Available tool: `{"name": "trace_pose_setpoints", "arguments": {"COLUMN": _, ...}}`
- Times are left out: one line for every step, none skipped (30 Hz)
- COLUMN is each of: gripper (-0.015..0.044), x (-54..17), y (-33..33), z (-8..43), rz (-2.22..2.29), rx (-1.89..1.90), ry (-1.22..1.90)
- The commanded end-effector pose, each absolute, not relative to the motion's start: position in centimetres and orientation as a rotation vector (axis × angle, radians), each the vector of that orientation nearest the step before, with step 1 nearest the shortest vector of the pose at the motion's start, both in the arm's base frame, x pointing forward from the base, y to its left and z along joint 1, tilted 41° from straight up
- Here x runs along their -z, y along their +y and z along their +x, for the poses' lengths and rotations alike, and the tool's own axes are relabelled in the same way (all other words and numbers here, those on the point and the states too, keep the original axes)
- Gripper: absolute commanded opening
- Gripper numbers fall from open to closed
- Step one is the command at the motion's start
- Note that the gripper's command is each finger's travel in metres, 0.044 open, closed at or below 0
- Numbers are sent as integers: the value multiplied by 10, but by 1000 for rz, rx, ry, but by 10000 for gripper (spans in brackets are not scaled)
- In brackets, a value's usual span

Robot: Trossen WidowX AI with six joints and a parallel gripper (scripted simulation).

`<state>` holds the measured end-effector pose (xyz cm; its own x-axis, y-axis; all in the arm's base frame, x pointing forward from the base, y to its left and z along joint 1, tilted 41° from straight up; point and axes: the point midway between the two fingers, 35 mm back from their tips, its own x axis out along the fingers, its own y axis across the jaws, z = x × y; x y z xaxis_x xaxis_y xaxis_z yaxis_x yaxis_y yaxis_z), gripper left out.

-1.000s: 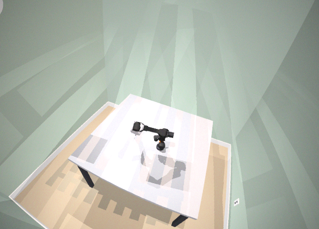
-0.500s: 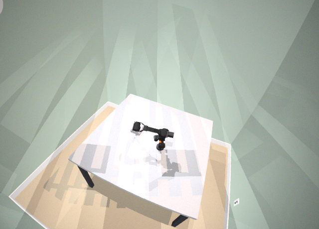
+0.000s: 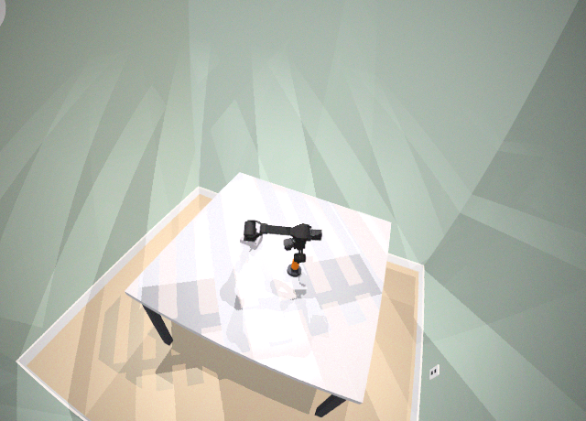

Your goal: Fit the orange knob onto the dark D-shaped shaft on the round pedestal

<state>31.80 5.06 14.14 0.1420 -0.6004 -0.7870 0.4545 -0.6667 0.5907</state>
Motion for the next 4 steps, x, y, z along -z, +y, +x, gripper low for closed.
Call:
{"name": "trace_pose_setpoints", "arguments": {"gripper": 440, "x": -149, "y": 57, "z": 317, "rz": 1616, "rx": 1659, "ry": -142}}
{"name": "trace_pose_setpoints", "arguments": {"gripper": 440, "x": -149, "y": 57, "z": 317, "rz": 1616, "rx": 1659, "ry": -142}}
{"name": "trace_pose_setpoints", "arguments": {"gripper": 440, "x": -149, "y": 57, "z": 317, "rz": 1616, "rx": 1659, "ry": -142}}
{"name": "trace_pose_setpoints", "arguments": {"gripper": 440, "x": -149, "y": 57, "z": 317, "rz": 1616, "rx": 1659, "ry": -142}}
